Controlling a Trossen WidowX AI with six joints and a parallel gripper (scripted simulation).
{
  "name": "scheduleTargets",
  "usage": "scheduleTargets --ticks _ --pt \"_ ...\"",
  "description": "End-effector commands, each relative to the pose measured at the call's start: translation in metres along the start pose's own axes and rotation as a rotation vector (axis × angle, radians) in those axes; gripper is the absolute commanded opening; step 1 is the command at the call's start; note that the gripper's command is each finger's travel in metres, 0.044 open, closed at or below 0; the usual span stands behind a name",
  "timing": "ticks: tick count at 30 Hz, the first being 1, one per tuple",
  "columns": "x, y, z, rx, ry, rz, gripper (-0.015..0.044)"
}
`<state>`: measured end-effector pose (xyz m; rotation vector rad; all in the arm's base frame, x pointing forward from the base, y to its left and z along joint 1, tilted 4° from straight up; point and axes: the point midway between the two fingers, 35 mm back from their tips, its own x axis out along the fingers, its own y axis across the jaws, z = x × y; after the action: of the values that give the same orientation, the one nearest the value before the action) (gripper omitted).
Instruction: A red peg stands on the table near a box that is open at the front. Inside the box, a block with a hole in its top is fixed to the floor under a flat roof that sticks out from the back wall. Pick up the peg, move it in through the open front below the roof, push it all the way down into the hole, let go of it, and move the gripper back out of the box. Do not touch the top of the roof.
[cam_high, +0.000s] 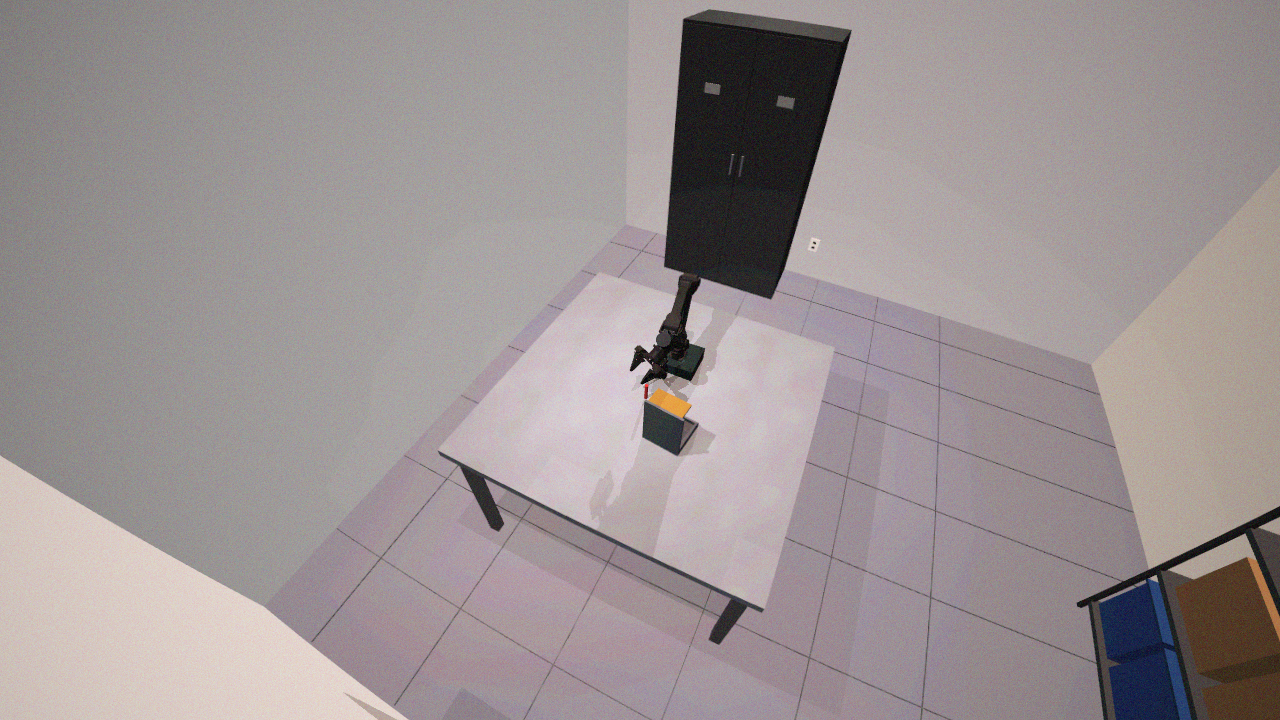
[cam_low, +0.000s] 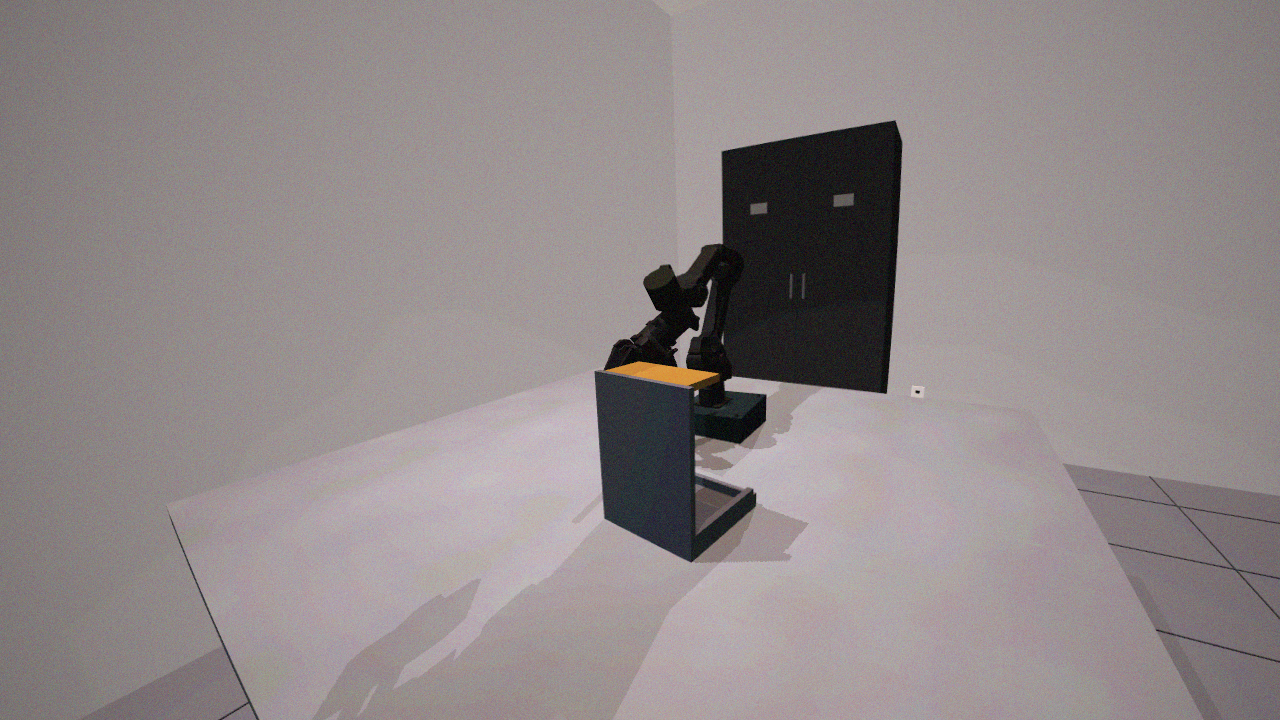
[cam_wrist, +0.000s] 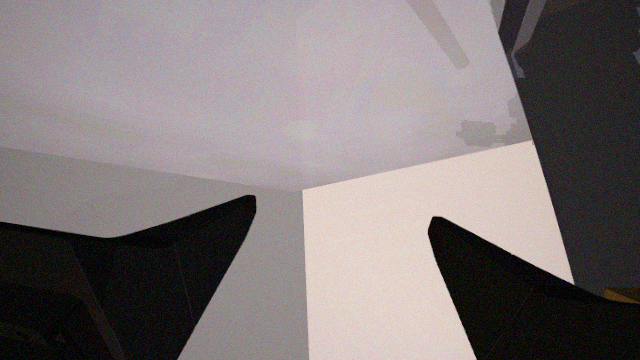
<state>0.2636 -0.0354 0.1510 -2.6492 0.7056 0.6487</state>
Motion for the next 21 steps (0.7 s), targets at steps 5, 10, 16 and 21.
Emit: scheduleTargets --ticks 5,10,16,21 --pt "0.009 0.005 0.046 -0.218 -0.083 0.003 0.0440" --pt "0.009 0.005 0.046 -0.218 -0.083 0.003 0.0440" --pt "0.002 0.010 0.050 -0.218 -0.084 0.003 0.0282" --pt "0.002 0.010 0.050 -0.218 -0.084 0.003 0.0220"
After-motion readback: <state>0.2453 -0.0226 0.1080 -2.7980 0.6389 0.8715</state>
